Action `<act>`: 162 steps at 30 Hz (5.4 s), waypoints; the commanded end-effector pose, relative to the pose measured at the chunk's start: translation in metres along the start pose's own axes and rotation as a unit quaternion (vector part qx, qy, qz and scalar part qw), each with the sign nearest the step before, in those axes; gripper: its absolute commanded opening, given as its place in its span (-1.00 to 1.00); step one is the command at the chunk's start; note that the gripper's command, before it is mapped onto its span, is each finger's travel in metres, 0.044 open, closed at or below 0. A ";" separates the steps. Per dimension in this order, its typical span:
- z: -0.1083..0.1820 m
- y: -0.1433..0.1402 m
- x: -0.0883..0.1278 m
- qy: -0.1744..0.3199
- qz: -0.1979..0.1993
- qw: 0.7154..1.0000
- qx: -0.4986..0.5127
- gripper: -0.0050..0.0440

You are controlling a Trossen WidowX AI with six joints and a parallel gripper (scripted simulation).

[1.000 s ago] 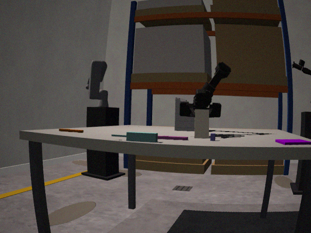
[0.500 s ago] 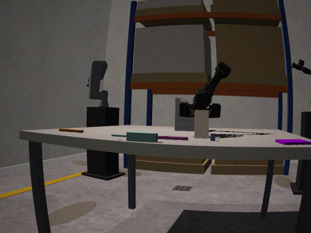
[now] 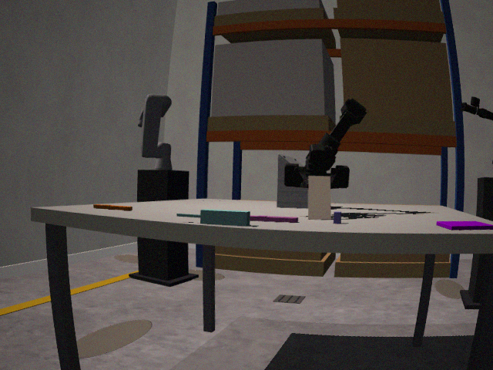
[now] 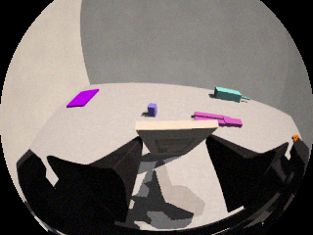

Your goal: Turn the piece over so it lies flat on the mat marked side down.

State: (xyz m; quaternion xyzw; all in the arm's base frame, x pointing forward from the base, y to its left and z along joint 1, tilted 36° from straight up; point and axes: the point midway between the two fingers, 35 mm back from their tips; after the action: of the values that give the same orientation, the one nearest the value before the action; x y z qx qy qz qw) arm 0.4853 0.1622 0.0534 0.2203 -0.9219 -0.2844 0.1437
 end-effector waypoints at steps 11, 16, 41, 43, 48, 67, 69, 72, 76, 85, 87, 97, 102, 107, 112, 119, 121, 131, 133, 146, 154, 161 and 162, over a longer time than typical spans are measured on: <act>0.012 0.000 0.007 0.010 -0.001 1.000 -0.001 -0.80; 0.012 0.000 0.007 0.010 -0.001 1.000 -0.001 -0.80; 0.024 -0.001 0.015 0.009 -0.003 1.000 0.000 -0.80; 0.026 -0.001 0.016 0.010 -0.003 1.000 -0.001 -0.80; 0.026 -0.001 0.016 0.010 -0.003 1.000 -0.001 -0.80; 0.033 -0.001 0.019 0.010 -0.004 1.000 0.000 -0.80; 0.030 -0.002 0.017 0.004 -0.005 1.000 0.001 -0.80; 0.034 -0.002 0.019 0.006 -0.005 1.000 0.001 -0.80; 0.040 -0.002 0.021 0.010 -0.005 1.000 0.000 -0.80; 0.035 -0.002 0.019 0.002 -0.006 1.000 0.002 -0.80; 0.038 -0.002 0.020 0.004 -0.006 1.000 0.002 -0.80; 0.047 -0.002 0.023 0.010 -0.006 1.000 0.001 -0.80; 0.042 -0.002 0.020 0.003 -0.007 1.000 0.002 -0.80; 0.050 -0.003 0.022 0.007 -0.008 1.000 0.002 -0.80; 0.055 -0.003 0.023 0.010 -0.008 1.000 0.002 -0.80; 0.053 -0.003 0.020 0.007 -0.009 1.000 0.003 -0.80; 0.056 -0.003 0.021 0.008 -0.009 1.000 0.003 -0.80; 0.066 -0.004 0.021 0.010 -0.012 1.000 0.003 -0.80; 0.066 -0.004 0.021 0.010 -0.012 1.000 0.003 -0.80; 0.080 -0.004 0.017 0.010 -0.017 1.000 0.005 -0.80; 0.079 -0.004 0.018 0.012 -0.017 1.000 0.006 1.00; 0.079 -0.004 0.018 0.012 -0.017 1.000 0.006 1.00; 0.079 -0.004 0.018 0.012 -0.017 1.000 0.006 1.00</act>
State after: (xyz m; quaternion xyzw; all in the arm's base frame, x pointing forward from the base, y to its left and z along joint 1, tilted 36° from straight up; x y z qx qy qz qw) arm 0.4402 0.1874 -0.0100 0.2410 -0.9174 -0.2795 0.1491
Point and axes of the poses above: the point midway between the two fingers, 35 mm back from their tips, its own x axis back along the fingers, its own y axis across the jaws, z = x × y, and after that the axes turned 2 degrees about -x, right-handed
